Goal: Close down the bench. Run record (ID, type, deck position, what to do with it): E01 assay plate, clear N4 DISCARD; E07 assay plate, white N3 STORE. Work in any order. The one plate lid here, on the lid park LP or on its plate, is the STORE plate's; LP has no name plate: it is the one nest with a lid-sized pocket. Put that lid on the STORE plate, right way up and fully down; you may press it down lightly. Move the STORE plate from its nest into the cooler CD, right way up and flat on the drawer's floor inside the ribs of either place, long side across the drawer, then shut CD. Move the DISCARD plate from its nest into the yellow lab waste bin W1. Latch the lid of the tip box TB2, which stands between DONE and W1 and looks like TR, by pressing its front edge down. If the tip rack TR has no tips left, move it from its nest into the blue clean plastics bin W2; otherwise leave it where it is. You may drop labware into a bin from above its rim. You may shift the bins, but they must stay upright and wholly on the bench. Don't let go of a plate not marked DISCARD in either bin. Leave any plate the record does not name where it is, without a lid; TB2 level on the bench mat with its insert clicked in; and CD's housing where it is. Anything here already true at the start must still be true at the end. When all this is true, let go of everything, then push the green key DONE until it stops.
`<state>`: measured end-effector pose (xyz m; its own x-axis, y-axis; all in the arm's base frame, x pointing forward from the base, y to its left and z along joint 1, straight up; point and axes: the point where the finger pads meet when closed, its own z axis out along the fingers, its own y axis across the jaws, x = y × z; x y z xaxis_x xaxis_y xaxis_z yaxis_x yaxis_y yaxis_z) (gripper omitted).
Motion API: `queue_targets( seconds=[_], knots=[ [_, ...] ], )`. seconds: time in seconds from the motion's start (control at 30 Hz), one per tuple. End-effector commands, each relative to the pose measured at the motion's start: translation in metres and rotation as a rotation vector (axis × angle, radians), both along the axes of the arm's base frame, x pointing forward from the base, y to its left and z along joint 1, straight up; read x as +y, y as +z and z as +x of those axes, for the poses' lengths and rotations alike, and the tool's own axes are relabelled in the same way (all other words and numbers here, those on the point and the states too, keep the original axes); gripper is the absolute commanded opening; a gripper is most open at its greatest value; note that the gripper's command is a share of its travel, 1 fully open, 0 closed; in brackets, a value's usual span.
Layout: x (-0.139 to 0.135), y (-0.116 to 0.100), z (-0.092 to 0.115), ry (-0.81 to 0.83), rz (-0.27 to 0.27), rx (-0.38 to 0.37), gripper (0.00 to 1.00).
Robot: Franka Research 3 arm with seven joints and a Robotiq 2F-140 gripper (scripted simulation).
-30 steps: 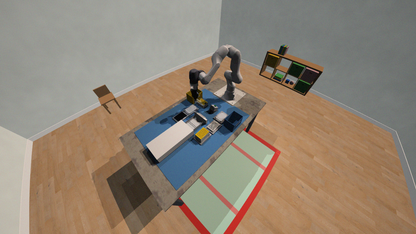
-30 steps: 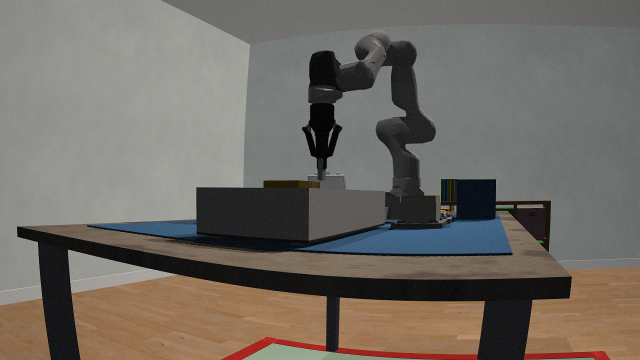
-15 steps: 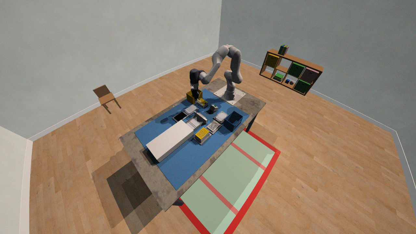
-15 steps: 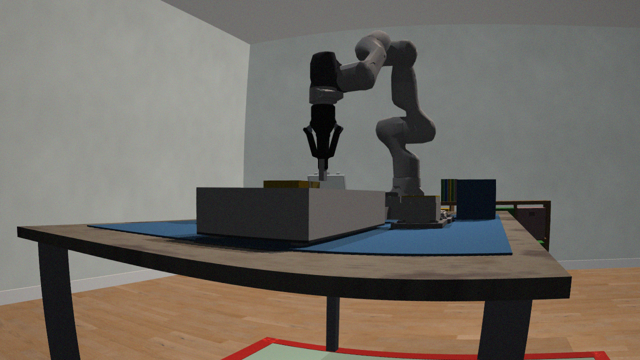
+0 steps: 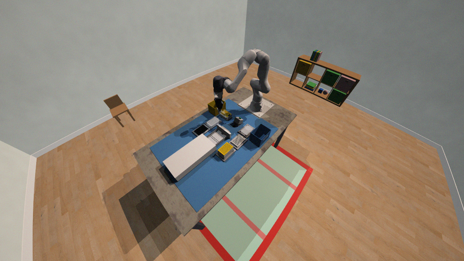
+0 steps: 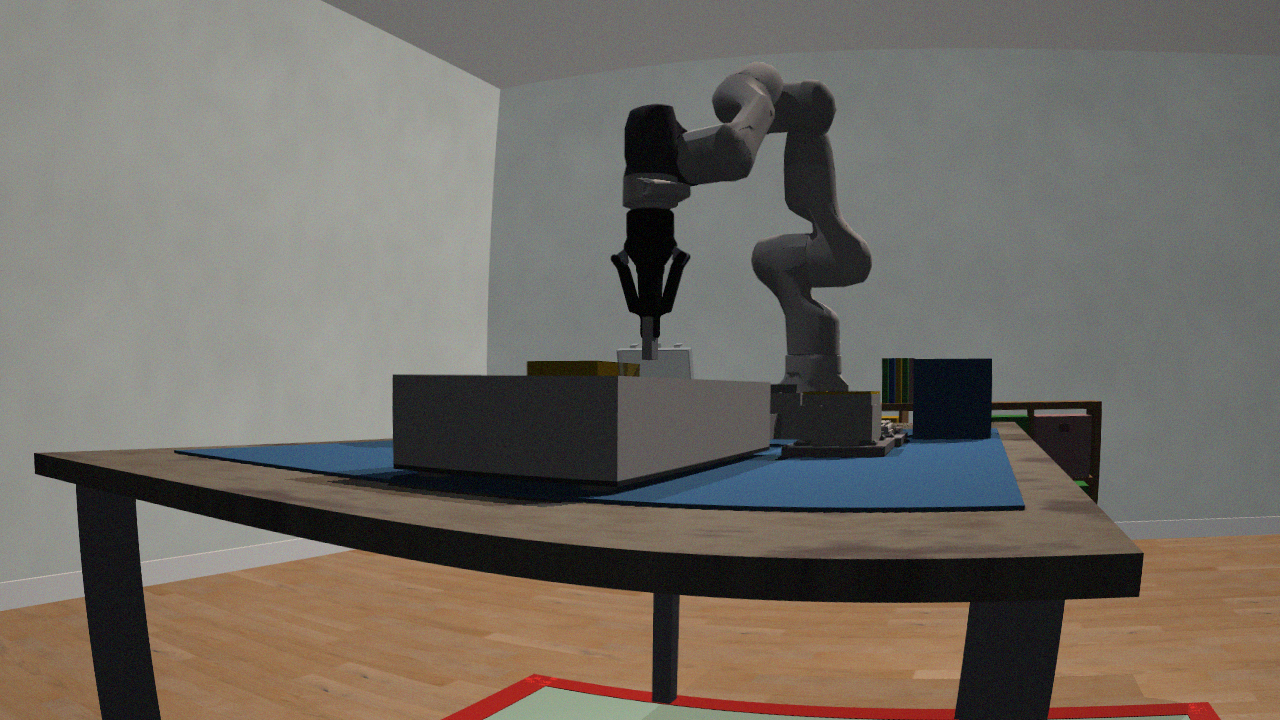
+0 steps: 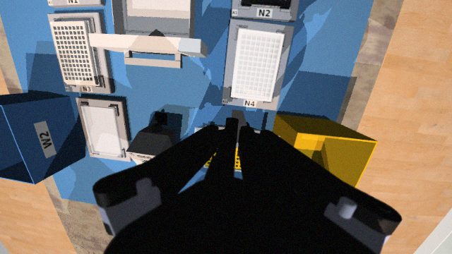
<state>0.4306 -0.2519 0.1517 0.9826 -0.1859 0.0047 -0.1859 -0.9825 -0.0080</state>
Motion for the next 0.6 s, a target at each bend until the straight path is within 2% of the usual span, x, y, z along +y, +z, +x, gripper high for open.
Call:
queue_targets(
  seconds=[0.0,0.57],
  knots=[
    [-0.002,0.000,-0.004,0.000,-0.004,-0.002,0.00],
    [0.002,0.003,-0.023,0.000,-0.004,-0.002,0.00]
  ],
)
